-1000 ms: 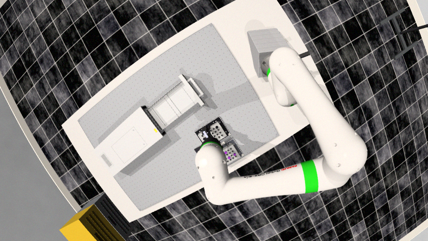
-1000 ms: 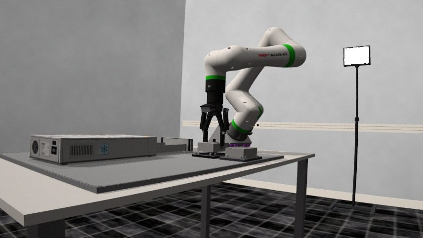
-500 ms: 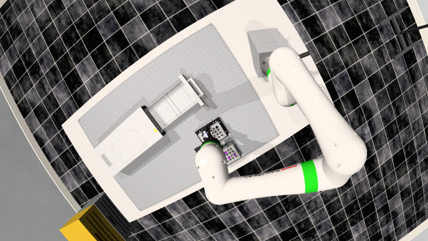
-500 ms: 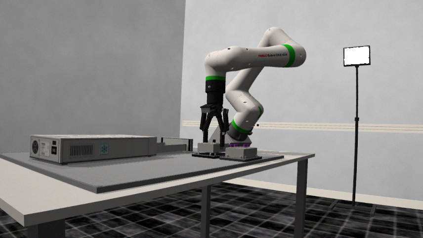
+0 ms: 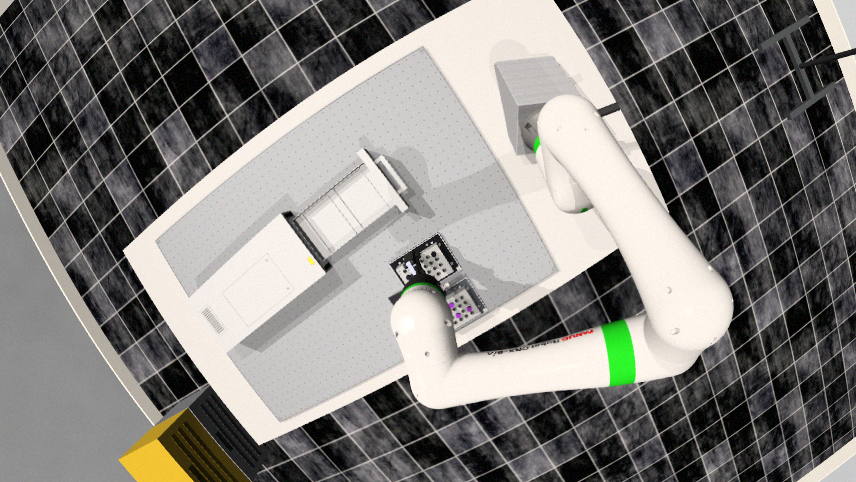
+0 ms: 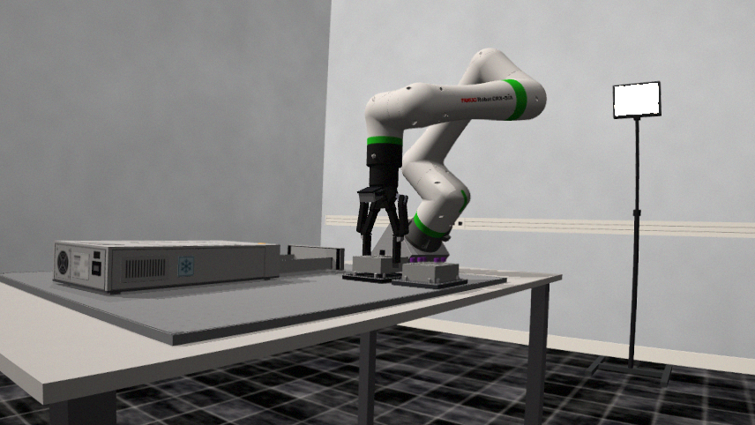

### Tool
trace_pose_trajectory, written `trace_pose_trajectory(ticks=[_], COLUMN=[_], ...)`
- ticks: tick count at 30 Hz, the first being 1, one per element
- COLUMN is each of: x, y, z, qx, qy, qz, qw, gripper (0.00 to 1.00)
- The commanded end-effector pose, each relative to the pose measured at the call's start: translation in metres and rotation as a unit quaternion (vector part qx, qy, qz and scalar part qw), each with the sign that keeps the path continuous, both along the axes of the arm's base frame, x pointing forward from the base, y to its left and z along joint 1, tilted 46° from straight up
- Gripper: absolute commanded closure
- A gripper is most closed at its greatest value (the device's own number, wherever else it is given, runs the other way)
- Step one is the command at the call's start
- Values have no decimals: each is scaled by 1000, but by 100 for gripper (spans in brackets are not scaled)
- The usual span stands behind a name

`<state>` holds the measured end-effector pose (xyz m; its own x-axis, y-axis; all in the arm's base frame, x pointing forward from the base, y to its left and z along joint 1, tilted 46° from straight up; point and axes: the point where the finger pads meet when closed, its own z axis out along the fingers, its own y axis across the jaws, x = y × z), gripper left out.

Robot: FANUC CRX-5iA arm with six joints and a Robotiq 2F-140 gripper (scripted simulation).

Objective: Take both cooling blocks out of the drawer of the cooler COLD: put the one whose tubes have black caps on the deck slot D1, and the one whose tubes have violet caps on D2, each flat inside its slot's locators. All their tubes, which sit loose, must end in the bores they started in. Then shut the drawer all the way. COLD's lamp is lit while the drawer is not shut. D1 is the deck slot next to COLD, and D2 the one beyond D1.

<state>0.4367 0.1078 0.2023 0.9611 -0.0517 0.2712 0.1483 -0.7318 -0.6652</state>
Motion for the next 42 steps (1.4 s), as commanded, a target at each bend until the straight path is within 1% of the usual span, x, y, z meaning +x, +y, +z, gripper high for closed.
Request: trace_pose_trajectory(ticks=[1,42], x=[0,2], y=[-1,3], z=[0,-4], qx=[0,0], qy=[-1,-1], qz=[0,0], qw=[1000,1000], gripper=[90,90])
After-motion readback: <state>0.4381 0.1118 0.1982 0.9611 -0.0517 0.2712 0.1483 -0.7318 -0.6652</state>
